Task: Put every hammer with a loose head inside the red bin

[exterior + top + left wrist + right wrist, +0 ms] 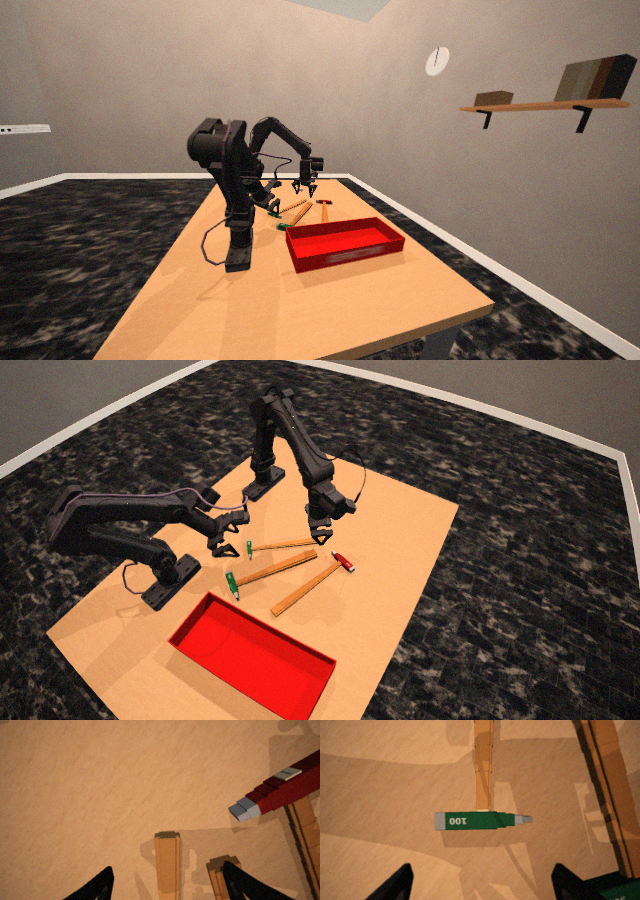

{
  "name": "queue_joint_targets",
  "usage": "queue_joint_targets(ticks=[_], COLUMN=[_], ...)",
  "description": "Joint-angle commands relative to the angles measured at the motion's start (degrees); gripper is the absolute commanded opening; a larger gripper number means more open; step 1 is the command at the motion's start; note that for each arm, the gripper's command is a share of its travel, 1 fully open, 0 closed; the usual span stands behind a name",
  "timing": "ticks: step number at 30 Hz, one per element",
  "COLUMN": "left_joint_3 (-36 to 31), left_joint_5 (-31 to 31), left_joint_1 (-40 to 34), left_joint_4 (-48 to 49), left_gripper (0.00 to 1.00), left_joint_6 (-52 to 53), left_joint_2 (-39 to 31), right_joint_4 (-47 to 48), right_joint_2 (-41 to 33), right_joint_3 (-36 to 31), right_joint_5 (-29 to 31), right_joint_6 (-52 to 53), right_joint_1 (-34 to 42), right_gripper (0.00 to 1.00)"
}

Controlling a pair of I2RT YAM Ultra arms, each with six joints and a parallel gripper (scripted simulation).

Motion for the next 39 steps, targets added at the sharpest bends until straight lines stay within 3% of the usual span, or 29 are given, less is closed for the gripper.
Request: queue_joint_targets(ticks=[1,6,14,15,19,25,27,32,39], left_joint_3=[3.75,6.85,6.32,6.32,7.72,12.98,12.98,16.24,19.84], left_joint_5=[-0.41,-0.45,-0.48,-0.95,-1.21,-2.03,-2.03,-1.85,-1.95], left_joint_1=[0.19,-0.85,-1.42,-1.38,-1.21,-0.57,-0.57,-0.23,0.03], left_joint_4=[-4.76,-8.9,-8.35,-8.23,-6.12,-2.68,-2.68,-1.19,0.66], left_gripper=[1.0,1.0,1.0,0.89,0.43,0.42,0.42,0.42,0.42], left_joint_6=[0.17,-0.6,-1.01,0.38,6.35,20.6,20.6,28.34,37.18], left_joint_2=[-3.58,-3.08,-1.11,-1.11,-0.45,4.13,4.13,7.04,10.22], right_joint_4=[0.28,0.28,0.28,0.28,-1.4,-4.54,-4.54,-7.23,-10.26], right_joint_2=[-0.2,-0.2,-0.2,-0.2,0.7,5.49,5.49,11.27,19.49], right_joint_3=[-0.23,-0.23,-0.23,-0.23,0.79,6.53,6.53,12.35,20.52], right_joint_5=[0.9,0.9,0.9,0.9,3.68,10.85,10.85,14.62,14.86], right_joint_6=[0.41,0.41,0.41,0.41,4.16,15.6,15.6,25.33,37.7], right_joint_1=[0.28,0.28,0.28,0.28,-0.62,-7.23,-7.23,-13.32,-22.06], right_gripper=[1.0,1.0,1.0,1.0,0.55,0.52,0.52,0.52,0.52])
